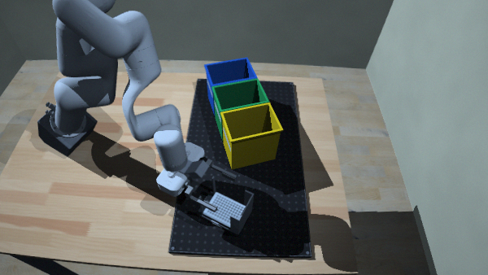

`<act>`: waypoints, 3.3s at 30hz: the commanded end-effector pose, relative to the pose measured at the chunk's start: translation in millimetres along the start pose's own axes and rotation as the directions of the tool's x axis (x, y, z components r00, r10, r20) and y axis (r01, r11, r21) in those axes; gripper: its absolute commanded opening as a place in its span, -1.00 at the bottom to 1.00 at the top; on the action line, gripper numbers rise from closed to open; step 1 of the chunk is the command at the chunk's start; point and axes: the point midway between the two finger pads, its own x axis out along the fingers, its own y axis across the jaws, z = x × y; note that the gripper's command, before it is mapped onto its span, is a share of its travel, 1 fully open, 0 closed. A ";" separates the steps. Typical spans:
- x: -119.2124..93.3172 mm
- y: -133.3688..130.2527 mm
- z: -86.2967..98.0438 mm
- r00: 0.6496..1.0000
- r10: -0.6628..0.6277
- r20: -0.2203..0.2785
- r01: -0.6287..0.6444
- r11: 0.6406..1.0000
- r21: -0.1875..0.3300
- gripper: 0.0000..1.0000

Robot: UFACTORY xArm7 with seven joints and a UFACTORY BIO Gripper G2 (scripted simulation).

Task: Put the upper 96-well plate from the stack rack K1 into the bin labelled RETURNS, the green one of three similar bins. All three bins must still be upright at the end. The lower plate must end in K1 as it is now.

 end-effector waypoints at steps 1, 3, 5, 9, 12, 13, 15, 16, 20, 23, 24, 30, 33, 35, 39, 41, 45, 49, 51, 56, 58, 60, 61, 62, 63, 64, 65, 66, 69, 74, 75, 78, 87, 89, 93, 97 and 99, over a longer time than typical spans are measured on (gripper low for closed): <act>1.8 0.4 -5.7 1.000 0.007 0.009 -0.007 1.000 -0.004 -0.25; 1.8 0.4 -9.0 1.000 0.007 0.009 -0.007 1.000 -0.004 -0.25; 1.8 0.4 -12.4 1.000 0.007 0.009 -0.007 1.000 -0.005 -0.25; 1.8 0.4 -17.4 1.000 0.007 0.009 -0.007 1.000 -0.005 -0.25; 1.8 0.4 -20.7 1.000 0.007 0.009 -0.007 1.000 -0.005 -0.25; 1.8 0.4 -22.4 1.000 0.007 0.009 -0.007 1.000 -0.005 -0.25; 1.8 0.3 -25.7 1.000 0.007 0.009 -0.007 1.000 -0.005 -0.25; 1.8 0.3 -27.4 1.000 0.007 0.009 -0.007 1.000 -0.005 -0.25; 1.8 0.3 -34.1 1.000 0.007 0.009 -0.007 1.000 -0.005 -0.25; 1.8 0.3 -39.1 1.000 0.007 0.009 -0.007 1.000 -0.005 -0.25; 1.8 0.3 -40.8 1.000 0.007 0.009 -0.007 1.000 -0.005 -0.25; 1.8 0.3 -47.5 1.000 0.007 0.009 -0.007 1.000 -0.005 -0.25; 1.8 0.3 -52.5 1.000 0.007 0.009 -0.007 1.000 -0.005 -0.25; 1.8 0.3 -55.8 1.000 0.007 0.009 -0.007 1.000 -0.005 -0.25; 1.8 0.3 -62.5 1.000 0.007 0.009 -0.007 1.000 -0.005 -0.25; 1.8 0.3 -65.8 1.000 0.007 0.009 -0.007 1.000 -0.005 -0.25; 1.8 0.3 -69.2 1.000 0.007 0.009 -0.007 1.000 -0.005 -0.25; 1.8 0.4 -75.8 1.000 0.007 0.009 -0.007 1.000 -0.005 -0.25; 1.8 0.4 -79.2 1.000 0.007 0.009 -0.007 1.000 -0.005 -0.25; 1.9 0.4 -87.5 1.000 0.007 0.009 -0.007 1.000 -0.004 -0.25; 1.9 0.6 -89.5 1.000 0.007 0.009 -0.007 1.000 -0.004 -0.25; 1.9 0.6 -89.5 1.000 0.007 0.009 -0.007 1.000 -0.004 -0.25; 1.9 0.6 -89.5 1.000 0.007 0.009 -0.007 1.000 -0.004 -0.25; 1.9 0.6 -89.5 1.000 0.007 0.009 -0.007 1.000 -0.004 -0.25; 1.9 0.6 -89.5 1.000 0.007 0.009 -0.007 1.000 -0.004 -0.25; 1.9 0.6 -89.5 1.000 0.007 0.009 -0.007 1.000 -0.004 -0.25; 1.9 0.6 -89.5 1.000 0.007 0.009 -0.007 1.000 -0.004 -0.25; 1.9 0.6 -89.5 1.000 0.007 0.009 -0.007 1.000 -0.004 -0.25; 1.9 0.6 -89.5 1.000 0.007 0.009 -0.007 1.000 -0.004 -0.25; 1.9 0.6 -90.9 1.000 0.007 0.009 -0.007 1.000 -0.004 -0.25; 1.9 0.6 -91.5 1.000 0.007 0.010 -0.007 1.000 -0.003 -0.25; 1.9 0.6 -92.2 1.000 0.007 0.010 -0.007 1.000 -0.003 -0.25; 1.9 0.8 -98.4 1.000 0.007 0.010 -0.007 1.000 -0.002 -0.25; 1.9 0.8 -99.7 1.000 0.007 0.010 -0.007 1.000 -0.001 -0.25; 1.9 -1.0 -102.4 1.000 -0.006 0.010 0.006 1.000 0.000 -0.25; 1.9 -1.0 -103.7 1.000 -0.006 0.010 0.006 1.000 0.000 -0.25; 1.9 -0.9 -105.0 1.000 -0.006 0.010 0.006 1.000 0.001 -0.25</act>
